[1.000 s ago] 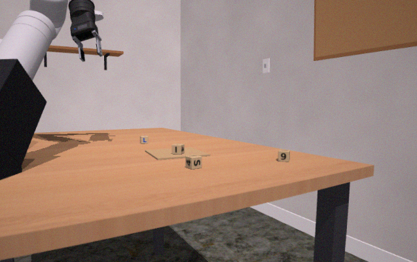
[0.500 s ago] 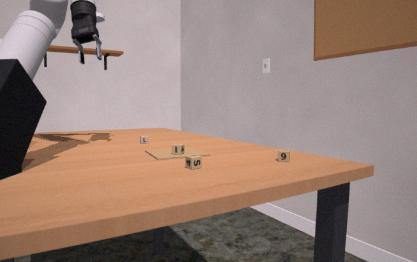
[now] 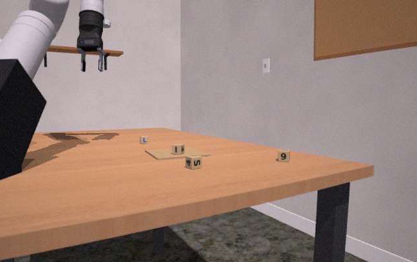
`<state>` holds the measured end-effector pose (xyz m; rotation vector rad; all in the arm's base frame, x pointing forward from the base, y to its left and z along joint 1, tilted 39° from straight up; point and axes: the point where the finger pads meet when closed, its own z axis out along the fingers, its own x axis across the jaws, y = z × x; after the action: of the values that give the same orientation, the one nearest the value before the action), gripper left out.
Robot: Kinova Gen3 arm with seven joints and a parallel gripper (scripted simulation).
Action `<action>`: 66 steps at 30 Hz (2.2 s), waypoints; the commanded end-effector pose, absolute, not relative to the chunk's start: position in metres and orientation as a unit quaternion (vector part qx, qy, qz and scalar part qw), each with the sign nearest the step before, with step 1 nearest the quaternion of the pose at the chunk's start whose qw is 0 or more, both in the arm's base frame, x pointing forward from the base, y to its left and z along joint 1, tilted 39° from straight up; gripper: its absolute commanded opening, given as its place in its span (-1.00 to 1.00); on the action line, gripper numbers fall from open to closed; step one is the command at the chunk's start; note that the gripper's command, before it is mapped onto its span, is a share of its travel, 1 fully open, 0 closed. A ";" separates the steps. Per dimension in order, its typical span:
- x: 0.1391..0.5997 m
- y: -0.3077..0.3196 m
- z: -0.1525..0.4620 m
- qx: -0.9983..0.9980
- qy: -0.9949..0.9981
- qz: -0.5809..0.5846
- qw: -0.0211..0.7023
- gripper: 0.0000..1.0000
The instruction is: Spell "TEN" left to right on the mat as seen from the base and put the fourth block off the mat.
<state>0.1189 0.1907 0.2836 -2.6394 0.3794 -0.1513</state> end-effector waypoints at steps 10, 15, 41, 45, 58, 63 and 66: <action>0.137 0.239 0.290 -0.946 0.087 0.004 0.314 1.00; 0.159 0.257 0.291 -0.933 0.076 0.011 0.351 1.00; 0.277 0.266 0.219 -0.921 0.097 -0.042 0.375 1.00; 0.290 0.260 0.201 -0.925 0.101 -0.053 0.362 1.00; 0.308 0.245 0.170 -0.934 0.105 -0.069 0.333 1.00; 0.311 0.242 0.165 -0.936 0.106 -0.072 0.329 1.00; 0.311 0.241 0.164 -0.936 0.106 -0.072 0.328 1.00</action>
<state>0.3113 0.2420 0.1659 -2.4489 0.2745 -0.1918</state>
